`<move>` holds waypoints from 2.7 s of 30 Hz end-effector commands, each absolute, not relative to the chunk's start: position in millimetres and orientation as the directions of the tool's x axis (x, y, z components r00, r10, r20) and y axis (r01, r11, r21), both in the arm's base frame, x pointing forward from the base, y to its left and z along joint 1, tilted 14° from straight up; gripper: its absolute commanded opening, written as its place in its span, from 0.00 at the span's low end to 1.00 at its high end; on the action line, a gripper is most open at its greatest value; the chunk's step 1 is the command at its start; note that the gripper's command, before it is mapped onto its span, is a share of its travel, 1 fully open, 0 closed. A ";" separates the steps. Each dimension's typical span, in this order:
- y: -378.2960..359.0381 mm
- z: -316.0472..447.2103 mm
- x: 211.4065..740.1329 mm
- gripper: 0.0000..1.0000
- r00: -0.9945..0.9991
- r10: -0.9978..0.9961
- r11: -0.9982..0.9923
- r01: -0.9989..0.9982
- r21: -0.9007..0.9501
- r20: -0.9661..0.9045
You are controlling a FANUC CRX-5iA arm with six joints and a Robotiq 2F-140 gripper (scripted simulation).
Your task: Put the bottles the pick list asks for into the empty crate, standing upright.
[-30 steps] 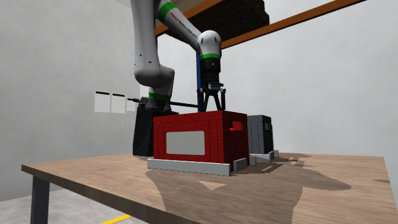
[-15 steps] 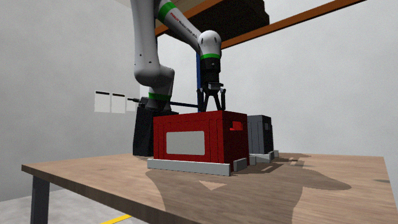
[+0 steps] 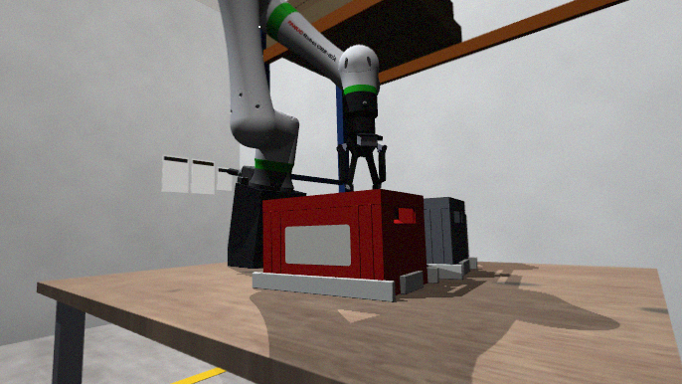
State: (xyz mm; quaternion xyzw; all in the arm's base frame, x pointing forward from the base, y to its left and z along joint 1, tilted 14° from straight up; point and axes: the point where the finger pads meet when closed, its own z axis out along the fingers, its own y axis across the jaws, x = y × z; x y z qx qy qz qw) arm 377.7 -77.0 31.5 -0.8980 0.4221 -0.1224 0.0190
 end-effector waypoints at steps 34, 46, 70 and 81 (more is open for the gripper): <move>-94.6 96.3 359.4 0.44 0.613 -0.763 -0.643 -0.753 -0.138 0.205; -152.8 96.8 344.4 0.44 0.613 -0.763 -0.643 -0.753 -0.138 0.205; -220.6 97.4 326.8 0.44 0.613 -0.763 -0.643 -0.753 -0.138 0.205; -221.4 85.8 329.6 0.44 0.613 -0.763 -0.643 -0.753 -0.138 0.205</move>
